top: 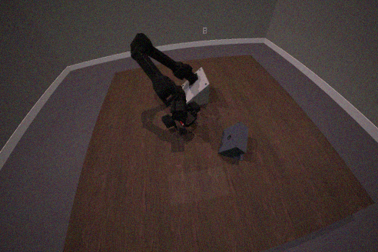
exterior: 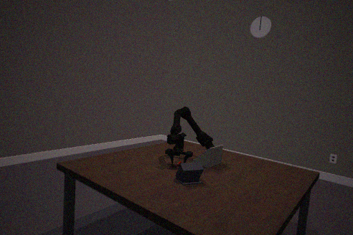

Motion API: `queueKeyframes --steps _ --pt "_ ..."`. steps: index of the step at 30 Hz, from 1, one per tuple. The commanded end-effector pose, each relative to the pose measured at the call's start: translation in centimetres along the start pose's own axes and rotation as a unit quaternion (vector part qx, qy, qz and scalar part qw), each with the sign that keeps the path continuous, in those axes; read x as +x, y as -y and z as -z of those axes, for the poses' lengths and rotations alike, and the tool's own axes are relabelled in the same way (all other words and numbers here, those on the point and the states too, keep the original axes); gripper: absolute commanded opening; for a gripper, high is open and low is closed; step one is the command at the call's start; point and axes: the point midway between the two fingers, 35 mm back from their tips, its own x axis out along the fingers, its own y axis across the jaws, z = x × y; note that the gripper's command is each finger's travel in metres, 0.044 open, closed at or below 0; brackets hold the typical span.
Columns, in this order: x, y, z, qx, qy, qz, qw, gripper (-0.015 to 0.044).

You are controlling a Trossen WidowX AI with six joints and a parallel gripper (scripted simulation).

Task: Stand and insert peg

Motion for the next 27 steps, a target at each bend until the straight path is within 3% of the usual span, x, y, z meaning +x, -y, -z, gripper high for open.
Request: queueKeyframes --steps 1,9,18,27 --pt "0.14 -0.06 0.06 -0.003 -0.001 0.0 1.0 0.0309" --pt "0.14 -0.06 0.06 -0.003 -0.001 0.0 1.0 0.011" --pt "0.14 -0.06 0.06 -0.003 -0.001 0.0 1.0 0.011" --pt "0.14 -0.06 0.06 -0.003 -0.001 0.0 1.0 0.005"
